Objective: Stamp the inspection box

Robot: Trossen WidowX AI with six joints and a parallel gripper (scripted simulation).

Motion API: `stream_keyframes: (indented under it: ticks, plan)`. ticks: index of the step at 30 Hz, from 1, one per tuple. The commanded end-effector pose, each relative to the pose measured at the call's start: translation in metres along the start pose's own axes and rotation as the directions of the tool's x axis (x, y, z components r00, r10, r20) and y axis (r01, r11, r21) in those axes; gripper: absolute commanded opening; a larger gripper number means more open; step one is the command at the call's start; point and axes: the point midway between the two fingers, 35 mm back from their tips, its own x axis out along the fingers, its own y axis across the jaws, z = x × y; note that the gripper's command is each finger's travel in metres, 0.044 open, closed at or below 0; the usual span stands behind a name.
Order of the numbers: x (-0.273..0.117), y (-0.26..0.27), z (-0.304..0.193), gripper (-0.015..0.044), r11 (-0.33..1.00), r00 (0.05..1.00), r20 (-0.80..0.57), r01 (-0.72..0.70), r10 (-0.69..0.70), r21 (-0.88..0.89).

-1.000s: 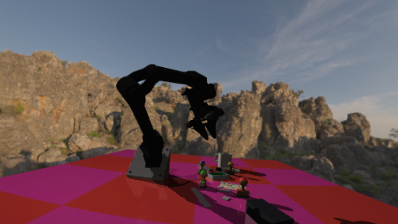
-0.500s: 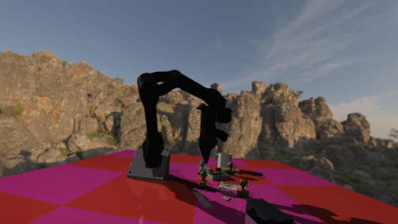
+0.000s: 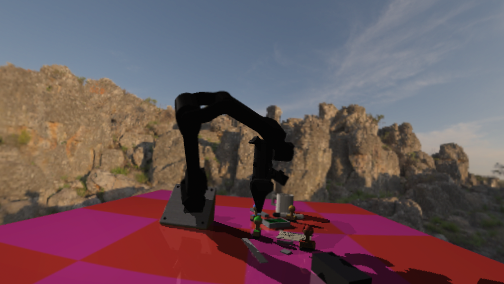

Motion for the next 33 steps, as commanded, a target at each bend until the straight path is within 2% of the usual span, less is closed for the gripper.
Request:
stream_keyframes:
  ticks: [1, 33]
  plan:
    - [0.007, 0.000, 0.001, 0.0212, 1.000, 1.000, 0.003, 0.002, -0.002, -0.003]
    - [0.058, -0.002, -0.002, 0.0212, 1.000, 1.000, 0.003, 0.008, -0.008, -0.001]
